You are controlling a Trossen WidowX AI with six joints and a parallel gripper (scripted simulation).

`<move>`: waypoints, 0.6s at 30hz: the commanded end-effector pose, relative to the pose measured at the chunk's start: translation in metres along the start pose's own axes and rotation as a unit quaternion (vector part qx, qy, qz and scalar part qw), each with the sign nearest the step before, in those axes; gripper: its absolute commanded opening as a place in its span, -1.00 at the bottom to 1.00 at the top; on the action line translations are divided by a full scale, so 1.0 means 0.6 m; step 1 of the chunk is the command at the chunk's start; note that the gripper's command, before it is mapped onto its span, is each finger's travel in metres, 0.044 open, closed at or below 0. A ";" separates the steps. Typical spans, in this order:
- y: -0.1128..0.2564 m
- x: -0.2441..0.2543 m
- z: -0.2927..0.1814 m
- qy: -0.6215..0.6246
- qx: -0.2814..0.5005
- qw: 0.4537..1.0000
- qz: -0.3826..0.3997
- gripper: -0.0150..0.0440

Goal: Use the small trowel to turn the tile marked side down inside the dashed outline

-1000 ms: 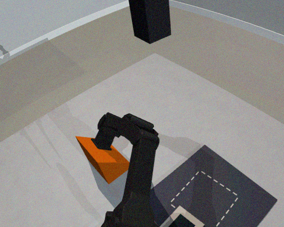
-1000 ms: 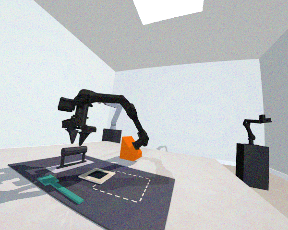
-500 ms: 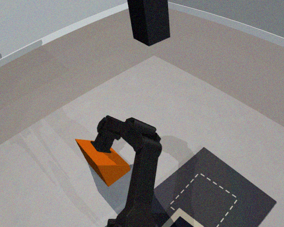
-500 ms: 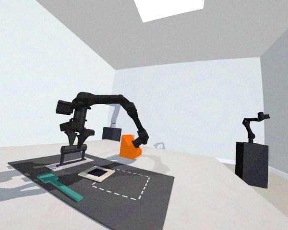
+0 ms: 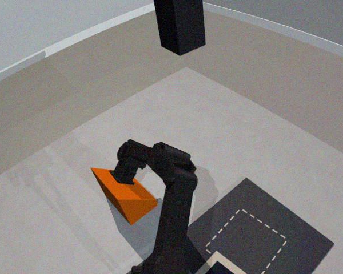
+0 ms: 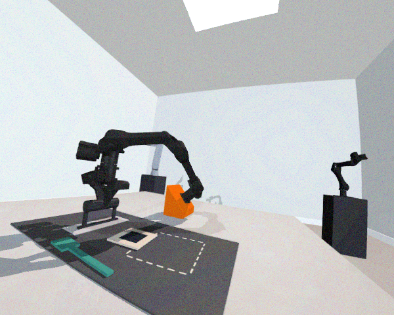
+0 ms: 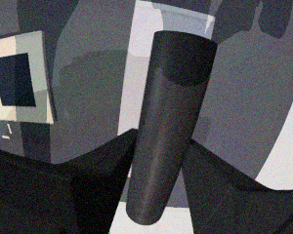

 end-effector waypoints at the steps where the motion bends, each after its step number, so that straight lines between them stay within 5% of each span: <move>1: -0.001 0.000 0.000 -0.001 0.000 1.000 0.000 -0.05; 18: -0.001 0.000 0.000 0.001 0.000 1.000 0.000 -0.05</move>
Point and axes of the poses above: the point midway between the two fingers, 35 mm back from their tips, its own y axis back along the fingers, its own x axis across the jaws, z = x × y, the point moved 6 cm from there along y, back along the fingers, and after that the axes turned 4 degrees about y, right-handed, at the moved point
